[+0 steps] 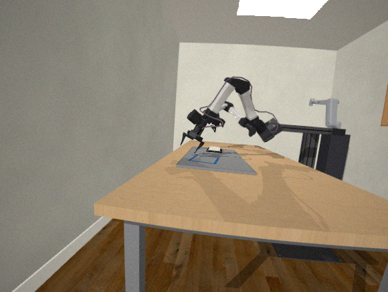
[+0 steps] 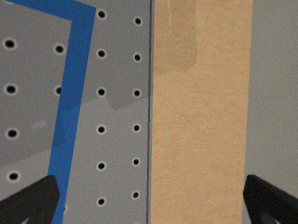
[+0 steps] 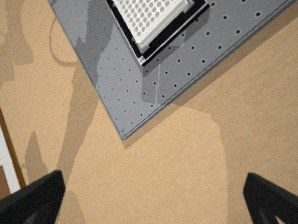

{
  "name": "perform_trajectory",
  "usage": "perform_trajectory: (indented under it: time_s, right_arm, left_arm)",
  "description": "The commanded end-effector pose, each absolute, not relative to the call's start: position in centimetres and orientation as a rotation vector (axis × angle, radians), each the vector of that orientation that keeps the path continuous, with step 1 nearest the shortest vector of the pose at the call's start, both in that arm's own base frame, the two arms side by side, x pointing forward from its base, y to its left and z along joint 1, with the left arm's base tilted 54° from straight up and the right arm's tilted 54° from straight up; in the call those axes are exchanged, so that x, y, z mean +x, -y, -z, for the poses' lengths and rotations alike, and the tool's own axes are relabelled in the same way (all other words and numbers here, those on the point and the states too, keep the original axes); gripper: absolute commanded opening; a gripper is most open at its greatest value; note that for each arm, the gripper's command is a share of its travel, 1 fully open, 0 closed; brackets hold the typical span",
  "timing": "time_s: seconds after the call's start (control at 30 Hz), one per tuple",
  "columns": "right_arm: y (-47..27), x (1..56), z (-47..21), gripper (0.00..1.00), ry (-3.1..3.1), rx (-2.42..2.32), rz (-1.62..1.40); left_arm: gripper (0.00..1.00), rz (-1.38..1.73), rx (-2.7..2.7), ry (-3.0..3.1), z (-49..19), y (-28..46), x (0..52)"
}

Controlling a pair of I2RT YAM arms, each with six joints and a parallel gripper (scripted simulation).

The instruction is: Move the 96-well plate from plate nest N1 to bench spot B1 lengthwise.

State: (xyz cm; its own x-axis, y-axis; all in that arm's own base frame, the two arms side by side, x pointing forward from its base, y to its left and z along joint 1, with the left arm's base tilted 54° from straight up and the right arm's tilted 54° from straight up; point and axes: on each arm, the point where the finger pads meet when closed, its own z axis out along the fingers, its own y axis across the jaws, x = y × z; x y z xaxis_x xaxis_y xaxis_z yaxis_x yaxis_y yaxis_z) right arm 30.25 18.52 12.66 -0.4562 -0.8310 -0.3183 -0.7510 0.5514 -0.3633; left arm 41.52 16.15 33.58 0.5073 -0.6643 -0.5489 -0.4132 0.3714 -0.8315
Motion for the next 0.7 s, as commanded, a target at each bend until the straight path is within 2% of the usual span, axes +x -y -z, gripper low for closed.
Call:
perform_trajectory:
  time_s: [0.0, 0.13, 0.3, 0.5, 0.67]
  right_arm:
    - [-20.2, 30.6, -14.1, 1.0, -2.075, -1.538, 0.094]
    - [-20.3, 30.6, -14.4, 1.0, -1.995, -1.606, 0.082]
    - [-20.7, 30.5, -15.6, 1.0, -1.709, -1.8, 0.068]
    - [-20.9, 30.4, -16.9, 1.0, -1.44, -1.918, 0.091]
    - [-20.7, 31.0, -17.3, 1.0, -1.363, -1.929, 0.121]
  left_arm:
    - [1.0, 0.252, -1.278, -1.244, -31.4, -12.2, 43.4]
    - [1.0, 0.284, -1.283, -1.311, -29.9, -9.6, 44.1]
    - [1.0, 0.348, -1.303, -1.531, -24.4, -0.8, 44.8]
    - [1.0, 0.385, -1.417, -1.642, -17.7, 7.0, 42.7]
    - [1.0, 0.349, -1.507, -1.674, -12.6, 10.5, 39.8]
